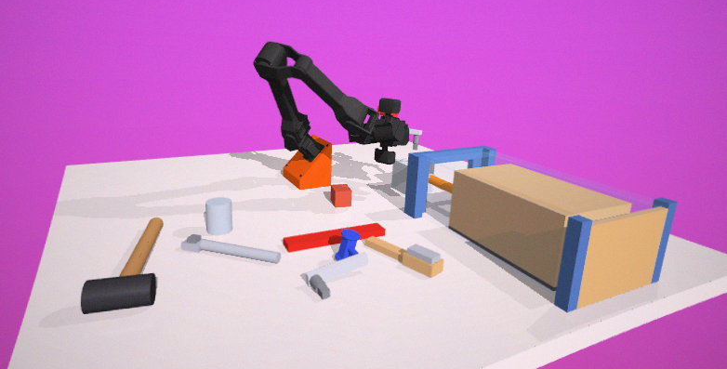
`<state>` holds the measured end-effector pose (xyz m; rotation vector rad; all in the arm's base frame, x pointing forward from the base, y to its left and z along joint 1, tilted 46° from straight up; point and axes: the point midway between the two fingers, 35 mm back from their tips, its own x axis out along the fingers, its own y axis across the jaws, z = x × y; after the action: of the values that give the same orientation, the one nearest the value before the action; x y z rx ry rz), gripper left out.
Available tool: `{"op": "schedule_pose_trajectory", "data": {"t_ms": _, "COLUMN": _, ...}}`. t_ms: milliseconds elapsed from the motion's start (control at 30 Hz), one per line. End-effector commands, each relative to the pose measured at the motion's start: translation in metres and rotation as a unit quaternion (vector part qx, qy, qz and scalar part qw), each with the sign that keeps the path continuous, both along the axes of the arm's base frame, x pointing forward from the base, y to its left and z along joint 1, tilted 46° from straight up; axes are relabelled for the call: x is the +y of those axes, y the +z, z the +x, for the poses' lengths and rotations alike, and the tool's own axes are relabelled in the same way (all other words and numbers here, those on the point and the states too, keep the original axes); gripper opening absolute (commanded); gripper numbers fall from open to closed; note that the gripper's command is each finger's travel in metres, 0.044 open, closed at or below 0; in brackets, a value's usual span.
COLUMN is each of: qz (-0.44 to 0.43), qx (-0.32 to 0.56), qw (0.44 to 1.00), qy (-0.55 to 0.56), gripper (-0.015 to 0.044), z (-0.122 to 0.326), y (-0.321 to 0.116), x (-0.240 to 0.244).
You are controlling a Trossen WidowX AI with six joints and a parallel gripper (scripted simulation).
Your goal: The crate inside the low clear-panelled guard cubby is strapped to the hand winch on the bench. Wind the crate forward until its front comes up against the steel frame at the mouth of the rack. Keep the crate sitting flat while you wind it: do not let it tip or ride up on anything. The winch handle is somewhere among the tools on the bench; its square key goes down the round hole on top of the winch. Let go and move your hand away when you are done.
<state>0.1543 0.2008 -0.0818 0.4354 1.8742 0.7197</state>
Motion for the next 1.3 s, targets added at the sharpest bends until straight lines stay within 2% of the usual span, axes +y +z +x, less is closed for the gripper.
{"op": "schedule_pose_trajectory", "data": {"t_ms": 0, "qz": 0.010, "qx": -0.002, "qw": 1.000, "qy": -0.001, "gripper": 0.0000, "z": -0.001, "y": 0.002, "x": -0.001}}
{"op": "schedule_pose_trajectory", "data": {"t_ms": 833, "qz": 0.030, "qx": 0.006, "qw": 0.999, "qy": -0.013, "gripper": 0.0000, "z": -0.001, "y": -0.024, "x": -0.020}}
{"op": "schedule_pose_trajectory", "data": {"t_ms": 1267, "qz": 0.030, "qx": 0.006, "qw": 0.999, "qy": -0.013, "gripper": 0.0000, "z": -0.001, "y": -0.024, "x": -0.022}}
